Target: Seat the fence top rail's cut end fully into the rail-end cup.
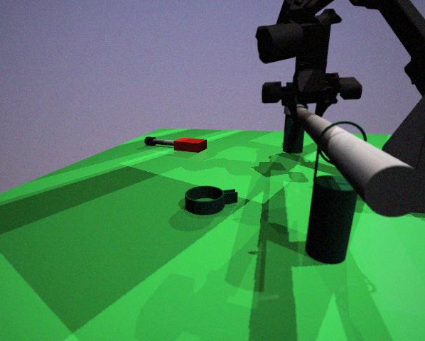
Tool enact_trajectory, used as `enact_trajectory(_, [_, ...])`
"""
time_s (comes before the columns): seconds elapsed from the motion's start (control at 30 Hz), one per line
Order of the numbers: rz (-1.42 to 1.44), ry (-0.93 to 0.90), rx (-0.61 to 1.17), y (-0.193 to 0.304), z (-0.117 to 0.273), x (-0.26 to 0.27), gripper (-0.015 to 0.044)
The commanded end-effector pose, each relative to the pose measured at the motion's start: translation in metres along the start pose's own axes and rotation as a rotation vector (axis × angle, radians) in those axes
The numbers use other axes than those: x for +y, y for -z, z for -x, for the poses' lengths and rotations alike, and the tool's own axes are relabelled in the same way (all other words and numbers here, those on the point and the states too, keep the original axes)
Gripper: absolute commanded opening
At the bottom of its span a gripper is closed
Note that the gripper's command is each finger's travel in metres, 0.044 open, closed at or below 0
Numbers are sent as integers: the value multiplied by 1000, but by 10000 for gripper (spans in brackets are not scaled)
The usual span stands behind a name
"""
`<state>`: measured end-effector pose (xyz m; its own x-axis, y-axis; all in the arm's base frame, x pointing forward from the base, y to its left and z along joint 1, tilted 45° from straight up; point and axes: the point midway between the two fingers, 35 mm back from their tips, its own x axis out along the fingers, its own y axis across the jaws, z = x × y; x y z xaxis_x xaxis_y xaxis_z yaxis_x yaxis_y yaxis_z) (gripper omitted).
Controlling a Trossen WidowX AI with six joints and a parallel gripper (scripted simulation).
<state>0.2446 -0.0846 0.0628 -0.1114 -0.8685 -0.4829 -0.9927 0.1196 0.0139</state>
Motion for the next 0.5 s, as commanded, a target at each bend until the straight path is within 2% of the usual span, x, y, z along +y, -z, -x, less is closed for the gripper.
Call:
enact_trajectory(0.0, [-1,6,4,4,0,-1,0])
enact_trajectory(0.47, [-1,6,5,14,0,-3,0])
